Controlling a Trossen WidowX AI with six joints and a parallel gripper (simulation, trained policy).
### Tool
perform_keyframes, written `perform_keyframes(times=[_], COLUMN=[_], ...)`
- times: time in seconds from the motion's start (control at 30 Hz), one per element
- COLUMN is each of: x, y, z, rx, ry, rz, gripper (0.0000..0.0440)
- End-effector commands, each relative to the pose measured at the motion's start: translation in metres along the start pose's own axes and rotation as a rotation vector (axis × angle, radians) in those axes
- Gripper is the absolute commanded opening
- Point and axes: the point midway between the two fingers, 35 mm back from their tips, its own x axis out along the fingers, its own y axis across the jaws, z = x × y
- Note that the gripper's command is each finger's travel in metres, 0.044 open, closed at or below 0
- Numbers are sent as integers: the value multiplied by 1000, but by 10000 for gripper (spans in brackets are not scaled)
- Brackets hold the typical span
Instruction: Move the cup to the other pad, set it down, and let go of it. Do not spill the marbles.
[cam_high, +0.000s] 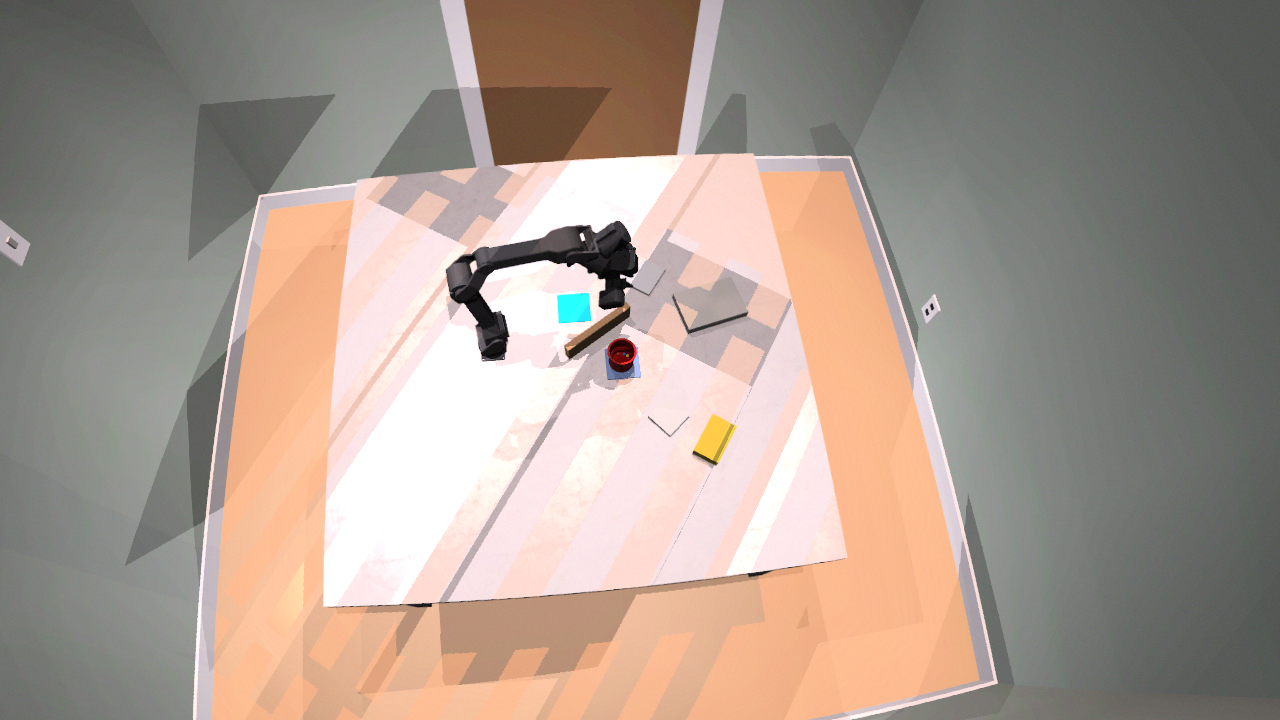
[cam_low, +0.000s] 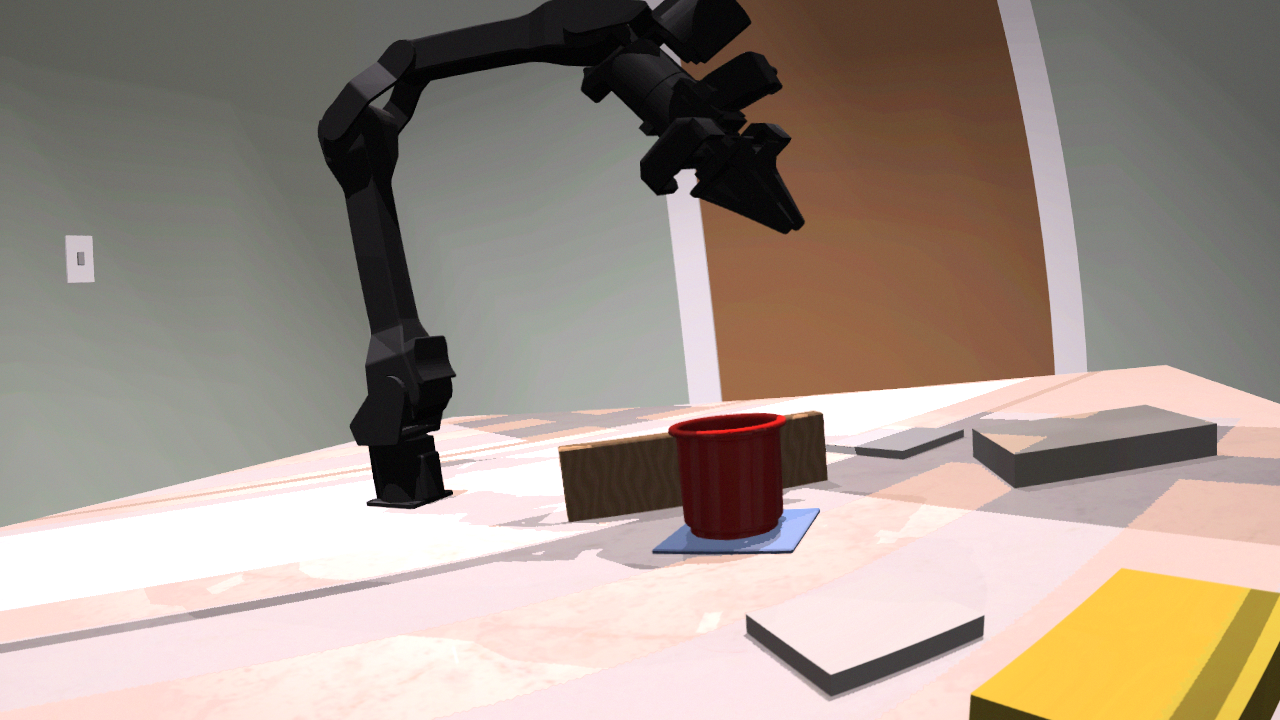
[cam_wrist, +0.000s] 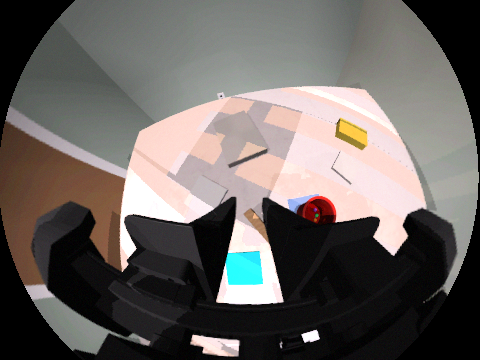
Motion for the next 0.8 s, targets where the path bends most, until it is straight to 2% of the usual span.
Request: perform_keyframes(times=[0.0, 0.77], x=[6, 36], y=[-2, -39], z=[-2, -25], rx=[-5, -119], ry=[45, 382], rz=[-27, -171], gripper=[117, 115])
